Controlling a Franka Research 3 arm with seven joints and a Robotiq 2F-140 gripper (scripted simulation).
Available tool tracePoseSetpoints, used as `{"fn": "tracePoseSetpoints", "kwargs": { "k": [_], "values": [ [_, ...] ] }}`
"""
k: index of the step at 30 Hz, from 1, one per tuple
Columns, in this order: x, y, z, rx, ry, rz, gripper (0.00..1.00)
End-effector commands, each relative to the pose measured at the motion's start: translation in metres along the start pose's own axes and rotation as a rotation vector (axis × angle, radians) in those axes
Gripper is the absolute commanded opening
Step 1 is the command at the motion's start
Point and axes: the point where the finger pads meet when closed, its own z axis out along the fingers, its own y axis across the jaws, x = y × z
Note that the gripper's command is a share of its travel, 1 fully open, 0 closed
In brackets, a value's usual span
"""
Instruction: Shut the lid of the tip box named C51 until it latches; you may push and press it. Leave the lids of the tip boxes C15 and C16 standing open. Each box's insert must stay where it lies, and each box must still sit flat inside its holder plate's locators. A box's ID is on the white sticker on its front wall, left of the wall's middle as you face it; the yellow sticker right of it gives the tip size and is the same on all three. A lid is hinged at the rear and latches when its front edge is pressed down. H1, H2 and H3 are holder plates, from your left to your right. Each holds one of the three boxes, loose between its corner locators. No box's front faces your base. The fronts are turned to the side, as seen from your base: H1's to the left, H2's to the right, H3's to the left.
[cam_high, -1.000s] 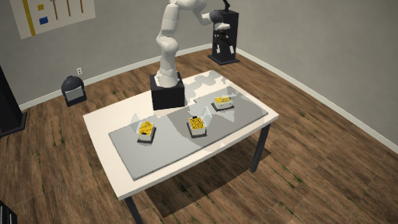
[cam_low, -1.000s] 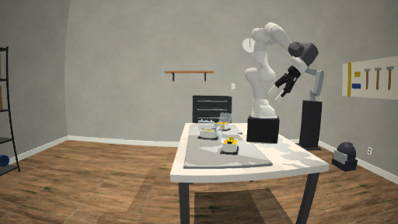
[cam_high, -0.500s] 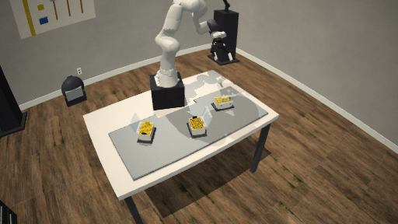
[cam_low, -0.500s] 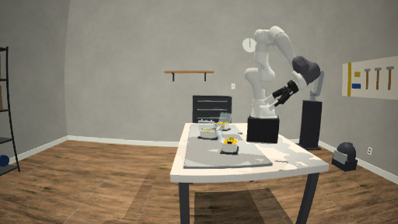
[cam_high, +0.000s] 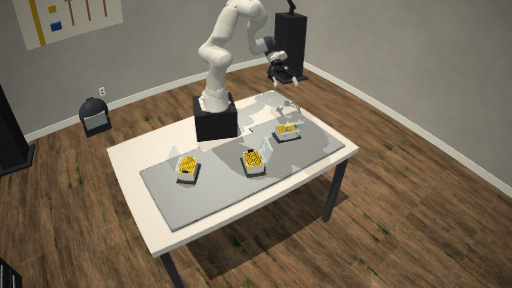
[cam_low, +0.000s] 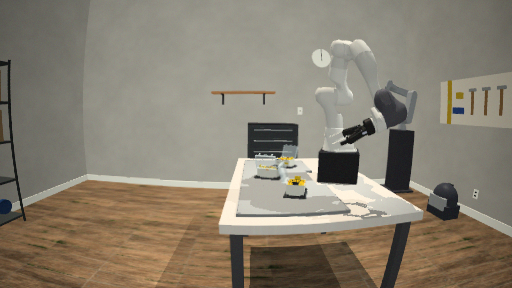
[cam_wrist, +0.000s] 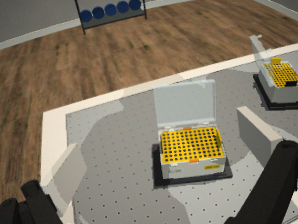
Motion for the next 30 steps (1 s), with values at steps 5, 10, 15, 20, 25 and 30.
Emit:
{"fn": "tracePoseSetpoints", "kwargs": {
  "k": [5,10,15,20,25,30],
  "values": [
    [0.000,0.014,0.030,0.006,0.102,0.110,1.00],
    [0.000,0.026,0.052,0.008,0.169,0.123,1.00],
    [0.000,0.029,0.057,0.008,0.169,0.123,1.00],
    [0.000,0.029,0.057,0.008,0.169,0.123,1.00],
    [-0.023,0.026,0.067,0.008,0.169,0.123,1.00],
    [-0.045,0.023,0.078,0.008,0.169,0.123,1.00]
  ]
}}
